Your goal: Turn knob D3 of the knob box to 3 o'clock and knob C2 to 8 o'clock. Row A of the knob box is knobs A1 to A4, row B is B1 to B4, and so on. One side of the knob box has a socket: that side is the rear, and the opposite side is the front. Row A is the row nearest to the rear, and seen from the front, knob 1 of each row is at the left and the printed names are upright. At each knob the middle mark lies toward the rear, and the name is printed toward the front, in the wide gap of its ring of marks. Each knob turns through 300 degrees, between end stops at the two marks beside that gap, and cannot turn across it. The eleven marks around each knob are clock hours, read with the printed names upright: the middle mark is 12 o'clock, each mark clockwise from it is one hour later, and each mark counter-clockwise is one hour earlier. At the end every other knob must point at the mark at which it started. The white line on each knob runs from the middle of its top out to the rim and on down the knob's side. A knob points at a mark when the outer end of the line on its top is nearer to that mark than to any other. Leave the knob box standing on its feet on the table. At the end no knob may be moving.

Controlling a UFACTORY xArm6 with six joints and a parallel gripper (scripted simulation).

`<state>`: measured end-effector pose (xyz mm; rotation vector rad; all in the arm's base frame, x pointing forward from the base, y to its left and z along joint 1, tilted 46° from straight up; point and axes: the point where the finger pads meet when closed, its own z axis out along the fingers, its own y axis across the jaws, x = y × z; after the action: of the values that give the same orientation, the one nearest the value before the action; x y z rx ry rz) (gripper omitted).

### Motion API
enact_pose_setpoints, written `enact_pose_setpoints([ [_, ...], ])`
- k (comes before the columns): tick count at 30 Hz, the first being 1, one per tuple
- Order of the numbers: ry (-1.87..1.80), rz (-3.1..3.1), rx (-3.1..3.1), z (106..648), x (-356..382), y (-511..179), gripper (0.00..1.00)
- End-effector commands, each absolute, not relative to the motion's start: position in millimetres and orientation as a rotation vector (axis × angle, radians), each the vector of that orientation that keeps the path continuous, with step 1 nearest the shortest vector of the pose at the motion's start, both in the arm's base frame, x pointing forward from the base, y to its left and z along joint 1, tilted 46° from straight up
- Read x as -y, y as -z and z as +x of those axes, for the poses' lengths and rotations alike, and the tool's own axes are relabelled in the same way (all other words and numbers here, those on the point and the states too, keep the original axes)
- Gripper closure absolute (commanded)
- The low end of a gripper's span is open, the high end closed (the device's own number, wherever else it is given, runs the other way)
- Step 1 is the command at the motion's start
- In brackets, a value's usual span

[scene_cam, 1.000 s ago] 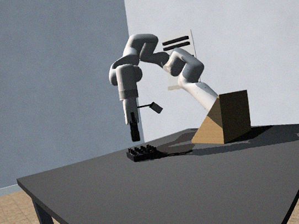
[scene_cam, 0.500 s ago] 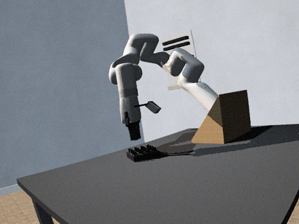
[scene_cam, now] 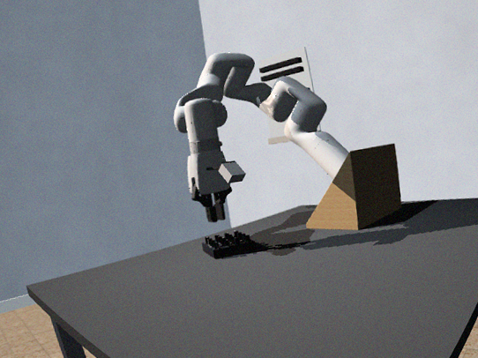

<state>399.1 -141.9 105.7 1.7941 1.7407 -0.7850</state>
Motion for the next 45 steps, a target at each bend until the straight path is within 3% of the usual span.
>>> enact_pose_setpoints([
  [1, 0.718, 1.894, -1.574, 400.3, 140.1, -107.8, 0.81],
  [16, 0.541, 2.117, -1.145, 400.5, 137.0, -111.0, 0.81],
  [45, 0.536, 2.122, -1.133, 400.5, 136.9, -111.1, 0.81],
])
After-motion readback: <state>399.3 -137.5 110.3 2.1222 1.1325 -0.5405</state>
